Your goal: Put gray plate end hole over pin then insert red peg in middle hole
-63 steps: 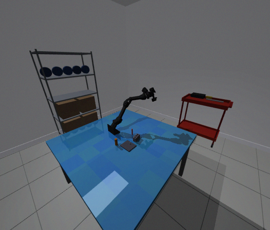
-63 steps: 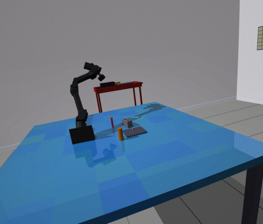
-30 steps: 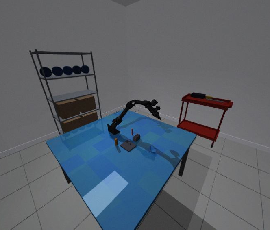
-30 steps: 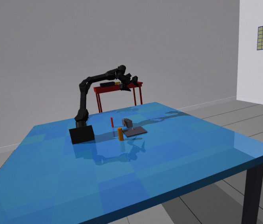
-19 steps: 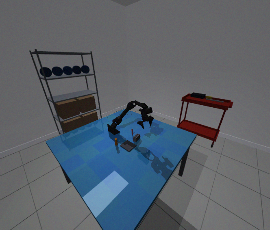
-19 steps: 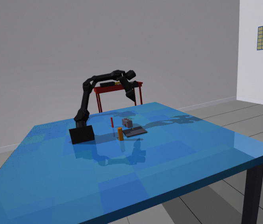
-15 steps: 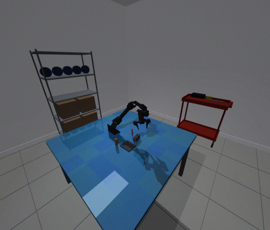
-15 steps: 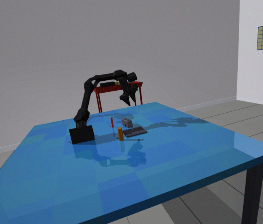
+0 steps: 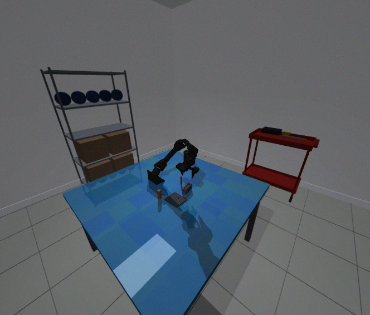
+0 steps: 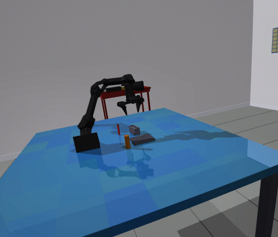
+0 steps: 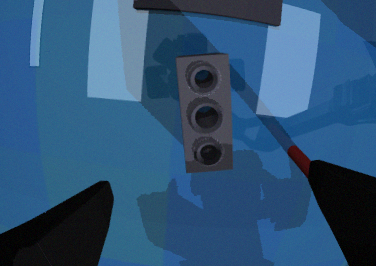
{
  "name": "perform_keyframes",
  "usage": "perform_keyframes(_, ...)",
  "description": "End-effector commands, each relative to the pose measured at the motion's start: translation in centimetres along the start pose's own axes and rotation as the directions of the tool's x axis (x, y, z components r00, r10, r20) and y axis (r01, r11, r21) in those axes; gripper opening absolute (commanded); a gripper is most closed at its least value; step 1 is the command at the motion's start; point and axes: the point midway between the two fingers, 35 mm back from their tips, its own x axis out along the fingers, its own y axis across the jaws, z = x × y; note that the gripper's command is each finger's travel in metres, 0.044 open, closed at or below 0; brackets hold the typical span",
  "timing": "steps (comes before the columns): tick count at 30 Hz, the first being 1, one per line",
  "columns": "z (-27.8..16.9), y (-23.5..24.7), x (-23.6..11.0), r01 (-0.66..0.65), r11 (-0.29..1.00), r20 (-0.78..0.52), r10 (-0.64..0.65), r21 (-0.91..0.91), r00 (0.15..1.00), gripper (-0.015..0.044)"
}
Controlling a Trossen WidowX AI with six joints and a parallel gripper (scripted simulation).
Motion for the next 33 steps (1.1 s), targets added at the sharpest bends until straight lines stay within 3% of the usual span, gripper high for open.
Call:
perform_keyframes(1, 0.0, 0.0, 1.8, 0.006, 1.000, -0.003, -0.006, 0.011, 1.000, 0.0440)
perform_keyframes(5, -0.1, -0.2, 6.2, 0.005, 1.000, -0.007, -0.005, 0.010, 1.000, 0.0440)
perform_keyframes(33, 0.0, -0.2, 10.7, 0.004, 1.000, -0.006, -0.004, 0.009, 1.000, 0.0440)
